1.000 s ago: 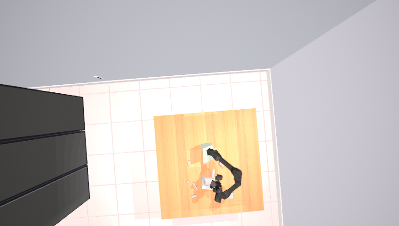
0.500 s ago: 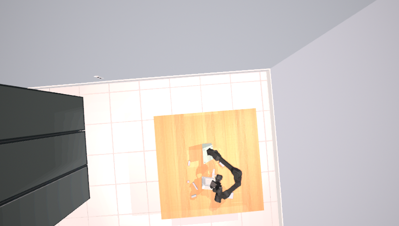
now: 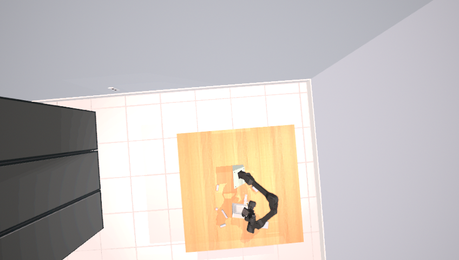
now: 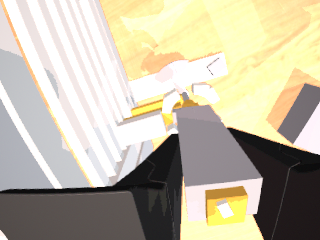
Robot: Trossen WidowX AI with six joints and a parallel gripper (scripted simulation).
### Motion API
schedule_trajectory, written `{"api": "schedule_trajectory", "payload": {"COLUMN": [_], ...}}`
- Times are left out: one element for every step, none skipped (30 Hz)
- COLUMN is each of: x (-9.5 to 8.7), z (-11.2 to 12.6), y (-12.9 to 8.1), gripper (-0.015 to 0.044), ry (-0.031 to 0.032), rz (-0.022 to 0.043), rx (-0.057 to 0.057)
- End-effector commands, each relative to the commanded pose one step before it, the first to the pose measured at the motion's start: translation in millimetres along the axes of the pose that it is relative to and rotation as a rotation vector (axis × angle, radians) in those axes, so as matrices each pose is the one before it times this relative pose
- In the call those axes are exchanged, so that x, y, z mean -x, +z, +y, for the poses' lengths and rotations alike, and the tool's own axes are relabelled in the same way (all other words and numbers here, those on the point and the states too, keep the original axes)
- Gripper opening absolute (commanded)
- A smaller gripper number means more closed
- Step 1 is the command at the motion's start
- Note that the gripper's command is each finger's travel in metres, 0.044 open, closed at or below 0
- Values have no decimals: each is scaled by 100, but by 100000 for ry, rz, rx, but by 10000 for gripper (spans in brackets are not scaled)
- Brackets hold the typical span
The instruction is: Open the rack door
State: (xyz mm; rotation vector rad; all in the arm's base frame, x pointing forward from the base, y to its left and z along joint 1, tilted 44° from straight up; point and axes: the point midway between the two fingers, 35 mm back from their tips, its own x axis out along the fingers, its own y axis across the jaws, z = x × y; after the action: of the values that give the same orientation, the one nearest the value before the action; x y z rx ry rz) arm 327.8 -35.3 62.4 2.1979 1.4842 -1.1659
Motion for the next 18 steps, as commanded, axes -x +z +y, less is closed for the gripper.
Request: {"api": "schedule_trajectory", "payload": {"x": [-2, 0, 0, 0, 1, 1, 0, 1, 0, 0, 0, 0, 0, 0, 0, 0, 0, 0], "z": [11, -11, -32, -53, -62, -67, -68, -71, -72, -72, -75, -76, -76, -85, -86, -87, -97, -99], "y": [39, 8, 23, 37, 42, 43, 42, 41, 40, 38, 38, 36, 35, 39, 37, 36, 42, 40], "gripper": [16, 16, 16, 16, 16, 16, 16, 16, 16, 16, 16, 16, 16, 16, 16, 16, 16, 16], "ry": [42, 0, -1, -2, -2, -3, -3, -3, -3, -3, -3, -3, -3, -4, -4, -4, -4, -4], "rz": [-261, -1, -2, -3, -3, -3, -3, -3, -2, -2, -2, -2, -2, -2, -2, -2, -3, -3], "rx": [-330, 336, 1008, 1679, 1933, 2047, 2047, 2052, 2053, 2053, 1985, 1986, 1986, 1961, 1966, 1966, 1881, 1886]}}
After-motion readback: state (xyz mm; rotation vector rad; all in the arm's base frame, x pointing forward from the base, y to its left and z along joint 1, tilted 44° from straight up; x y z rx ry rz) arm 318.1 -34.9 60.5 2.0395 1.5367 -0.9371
